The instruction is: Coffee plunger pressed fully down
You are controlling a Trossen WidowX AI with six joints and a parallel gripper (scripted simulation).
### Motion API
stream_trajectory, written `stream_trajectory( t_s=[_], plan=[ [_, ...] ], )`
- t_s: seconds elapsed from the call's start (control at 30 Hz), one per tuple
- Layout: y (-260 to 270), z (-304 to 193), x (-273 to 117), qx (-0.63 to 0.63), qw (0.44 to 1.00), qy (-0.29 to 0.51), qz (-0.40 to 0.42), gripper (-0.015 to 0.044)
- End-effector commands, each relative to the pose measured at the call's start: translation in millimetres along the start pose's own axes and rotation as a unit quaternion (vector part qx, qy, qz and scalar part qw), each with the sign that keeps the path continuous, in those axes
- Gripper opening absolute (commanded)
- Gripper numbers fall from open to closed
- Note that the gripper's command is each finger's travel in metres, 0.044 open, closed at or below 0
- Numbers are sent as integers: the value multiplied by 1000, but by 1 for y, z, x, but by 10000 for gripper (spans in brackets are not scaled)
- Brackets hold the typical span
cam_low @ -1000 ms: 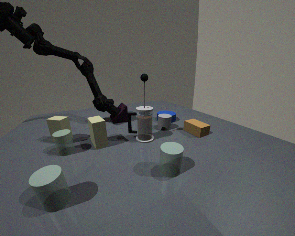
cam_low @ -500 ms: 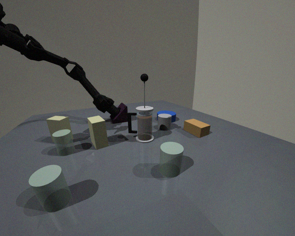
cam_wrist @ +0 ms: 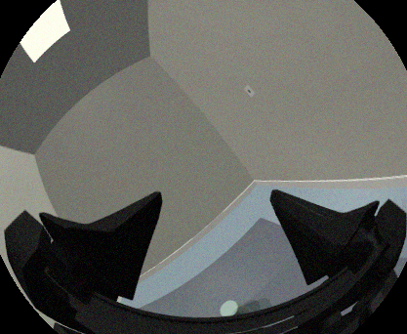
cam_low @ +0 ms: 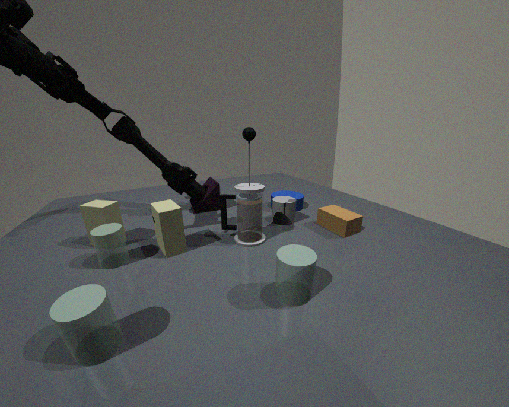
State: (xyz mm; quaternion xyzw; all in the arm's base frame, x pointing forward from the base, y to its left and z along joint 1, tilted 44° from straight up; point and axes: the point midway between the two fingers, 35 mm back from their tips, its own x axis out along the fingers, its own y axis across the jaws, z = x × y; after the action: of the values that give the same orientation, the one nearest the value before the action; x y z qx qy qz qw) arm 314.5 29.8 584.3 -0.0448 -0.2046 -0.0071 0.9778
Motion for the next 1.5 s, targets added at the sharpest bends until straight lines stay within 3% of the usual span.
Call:
stream_trajectory(
  t_s=[0.0, 0.3, 0.63, 0.93, 1.47],
  plan=[
    [39, -55, 10, 26, 996, 86, 26, 440],
    [150, -167, -20, 23, 957, 276, 84, 440],
    [254, -262, -136, -122, 884, 433, 130, 440],
    [290, -288, -256, -335, 829, 415, 168, 440],
    [255, -336, -270, -339, 828, 413, 169, 440]
  ],
)
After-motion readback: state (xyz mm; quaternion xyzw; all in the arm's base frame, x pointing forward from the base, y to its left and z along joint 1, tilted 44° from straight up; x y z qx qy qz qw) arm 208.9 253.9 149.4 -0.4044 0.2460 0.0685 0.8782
